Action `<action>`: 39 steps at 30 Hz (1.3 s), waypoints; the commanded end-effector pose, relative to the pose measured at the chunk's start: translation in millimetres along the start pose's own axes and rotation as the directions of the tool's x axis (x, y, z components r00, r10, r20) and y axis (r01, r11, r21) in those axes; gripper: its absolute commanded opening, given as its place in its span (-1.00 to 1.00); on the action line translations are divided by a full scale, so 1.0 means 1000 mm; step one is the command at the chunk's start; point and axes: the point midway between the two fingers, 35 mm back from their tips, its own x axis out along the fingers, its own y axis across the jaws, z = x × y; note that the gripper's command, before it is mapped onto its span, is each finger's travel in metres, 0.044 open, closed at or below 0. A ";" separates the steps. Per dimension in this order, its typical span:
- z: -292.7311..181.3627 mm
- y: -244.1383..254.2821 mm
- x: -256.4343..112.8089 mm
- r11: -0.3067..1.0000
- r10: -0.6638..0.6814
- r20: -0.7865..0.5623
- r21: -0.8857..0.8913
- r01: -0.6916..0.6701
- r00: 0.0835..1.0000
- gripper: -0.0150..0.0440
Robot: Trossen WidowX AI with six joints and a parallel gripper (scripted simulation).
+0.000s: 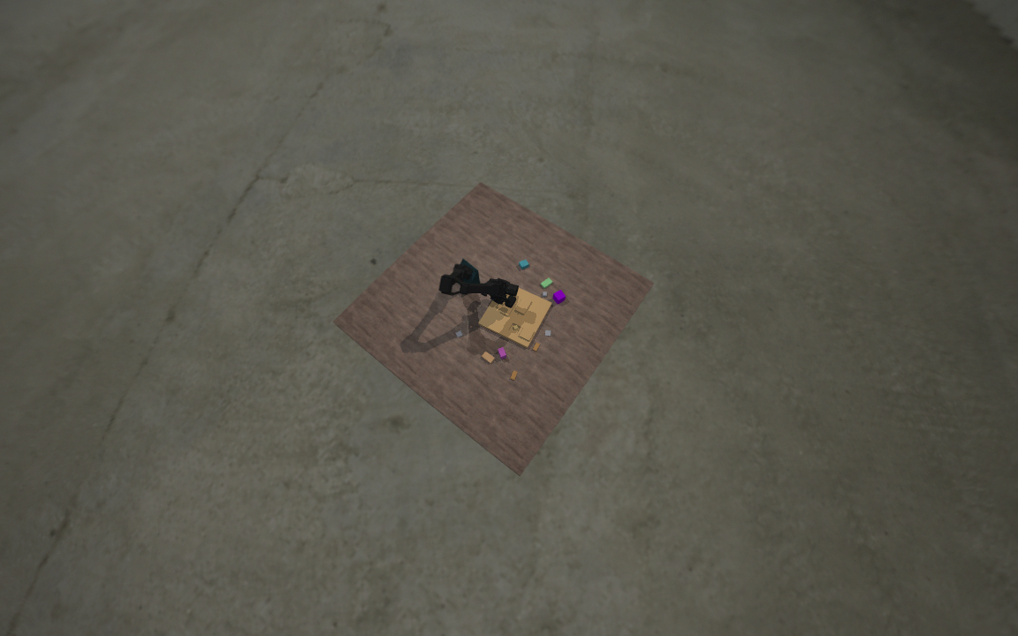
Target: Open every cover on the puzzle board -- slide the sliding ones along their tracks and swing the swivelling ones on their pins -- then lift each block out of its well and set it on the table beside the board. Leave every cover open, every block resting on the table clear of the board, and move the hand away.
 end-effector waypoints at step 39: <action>0.044 -0.001 0.000 1.000 -0.003 0.007 0.001 0.003 1.000 -0.49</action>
